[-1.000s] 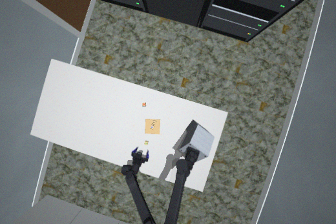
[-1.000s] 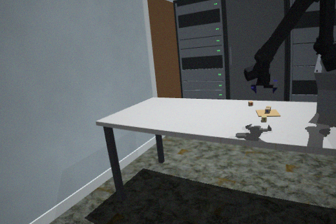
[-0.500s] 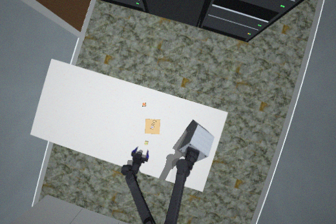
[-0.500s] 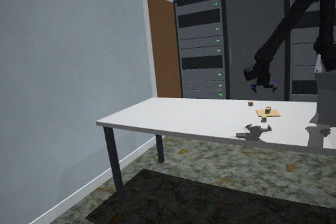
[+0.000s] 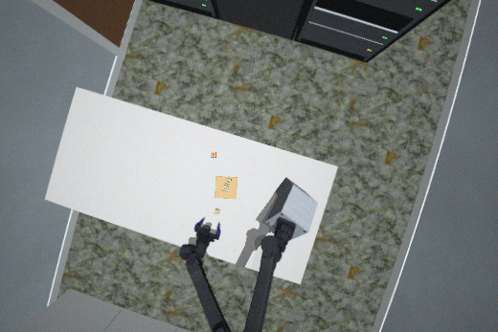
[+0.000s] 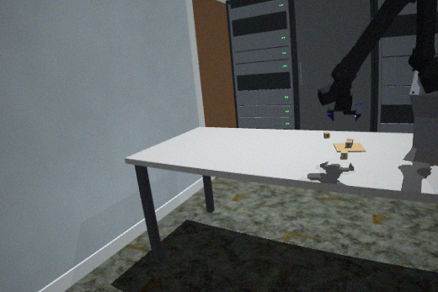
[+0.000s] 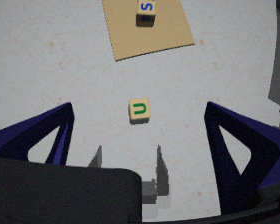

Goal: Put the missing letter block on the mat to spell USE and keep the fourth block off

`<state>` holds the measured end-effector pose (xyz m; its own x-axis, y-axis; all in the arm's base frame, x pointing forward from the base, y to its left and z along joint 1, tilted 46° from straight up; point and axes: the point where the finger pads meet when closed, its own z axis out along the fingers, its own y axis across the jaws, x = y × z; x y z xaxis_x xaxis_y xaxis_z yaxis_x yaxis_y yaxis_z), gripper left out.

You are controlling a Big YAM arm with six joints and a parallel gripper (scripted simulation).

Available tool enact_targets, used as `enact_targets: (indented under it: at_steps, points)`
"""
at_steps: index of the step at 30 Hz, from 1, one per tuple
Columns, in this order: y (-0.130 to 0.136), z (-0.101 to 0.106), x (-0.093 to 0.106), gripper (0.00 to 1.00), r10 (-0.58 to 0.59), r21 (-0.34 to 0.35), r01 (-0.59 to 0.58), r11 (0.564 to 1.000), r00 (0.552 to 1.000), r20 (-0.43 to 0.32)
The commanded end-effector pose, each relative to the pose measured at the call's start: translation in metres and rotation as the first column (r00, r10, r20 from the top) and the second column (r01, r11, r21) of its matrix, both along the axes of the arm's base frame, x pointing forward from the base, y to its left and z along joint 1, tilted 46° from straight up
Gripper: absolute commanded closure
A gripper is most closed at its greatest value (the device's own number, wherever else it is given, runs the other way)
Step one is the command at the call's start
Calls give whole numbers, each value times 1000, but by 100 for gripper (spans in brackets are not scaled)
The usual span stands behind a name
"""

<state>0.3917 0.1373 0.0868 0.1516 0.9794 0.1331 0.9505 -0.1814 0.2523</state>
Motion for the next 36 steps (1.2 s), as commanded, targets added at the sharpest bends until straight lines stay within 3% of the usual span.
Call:
enact_targets:
  at_steps: [1, 14, 15, 17, 18, 20, 21, 22, 23, 25, 26, 29, 31, 36]
  points:
    - [-3, -3, 0, 0, -18, -2, 18, 1000, 1000, -8]
    - [-8, -7, 2, 0, -31, 0, 31, 1000, 999, -7]
    - [-14, -14, 5, 0, -16, -3, 16, 1000, 1000, -7]
    - [-38, -52, 12, 0, -16, -4, 16, 1000, 1000, -9]
    - [-38, -52, 12, 0, -16, -4, 16, 1000, 1000, -9]
    - [-57, -78, 13, 0, -17, -4, 17, 1000, 1000, -9]
    - [-57, -78, 13, 0, -17, -4, 17, 1000, 1000, -9]
    - [-75, -102, 12, 0, -17, -4, 17, 1000, 1000, -9]
    - [-75, -102, 12, 0, -17, -4, 17, 1000, 1000, -9]
    - [-100, -136, 5, 0, -18, -3, 18, 1000, 1000, -8]
    - [-105, -142, 4, 0, -18, -3, 18, 1000, 1000, -8]
    - [-106, -143, 3, 0, -18, -3, 18, 1000, 1000, -8]
    - [-92, -126, 17, 0, 15, 1, -15, 1000, 999, 41]
    - [-103, -129, 16, 0, -13, -2, 13, 1000, 999, 30]
